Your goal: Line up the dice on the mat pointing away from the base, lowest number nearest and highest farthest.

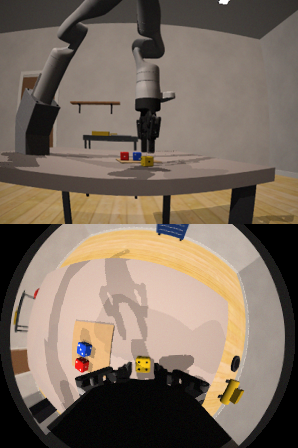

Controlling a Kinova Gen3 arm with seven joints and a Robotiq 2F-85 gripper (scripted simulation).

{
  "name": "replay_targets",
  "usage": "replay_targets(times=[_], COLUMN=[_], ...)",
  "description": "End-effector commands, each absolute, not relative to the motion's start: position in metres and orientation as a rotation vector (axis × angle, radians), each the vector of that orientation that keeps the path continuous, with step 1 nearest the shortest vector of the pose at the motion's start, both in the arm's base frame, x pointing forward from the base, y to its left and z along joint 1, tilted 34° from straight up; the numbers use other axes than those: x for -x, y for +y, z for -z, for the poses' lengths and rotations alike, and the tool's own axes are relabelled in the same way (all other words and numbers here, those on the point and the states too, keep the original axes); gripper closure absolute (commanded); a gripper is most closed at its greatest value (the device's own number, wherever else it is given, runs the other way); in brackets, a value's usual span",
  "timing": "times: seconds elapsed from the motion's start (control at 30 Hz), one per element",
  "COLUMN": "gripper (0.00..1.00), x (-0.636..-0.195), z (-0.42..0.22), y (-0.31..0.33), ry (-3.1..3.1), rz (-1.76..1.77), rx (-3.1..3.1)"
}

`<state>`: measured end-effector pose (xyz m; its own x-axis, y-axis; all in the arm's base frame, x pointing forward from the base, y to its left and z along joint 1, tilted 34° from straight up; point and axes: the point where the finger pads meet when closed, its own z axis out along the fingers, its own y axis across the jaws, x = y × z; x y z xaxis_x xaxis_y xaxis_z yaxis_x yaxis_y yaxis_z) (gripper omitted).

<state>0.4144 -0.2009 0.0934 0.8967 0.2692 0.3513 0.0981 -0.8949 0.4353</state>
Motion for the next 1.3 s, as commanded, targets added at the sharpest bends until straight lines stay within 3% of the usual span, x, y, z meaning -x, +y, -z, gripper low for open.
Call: replay_targets(times=[0.0,1.27], gripper=[0.54,0.54], x=[-0.413,-0.425], z=[-0.093,-0.071], y=[-0.202,-0.211], ry=[0.269,0.269], rz=[-0.571,-0.571], rx=[-2.648,-2.648])
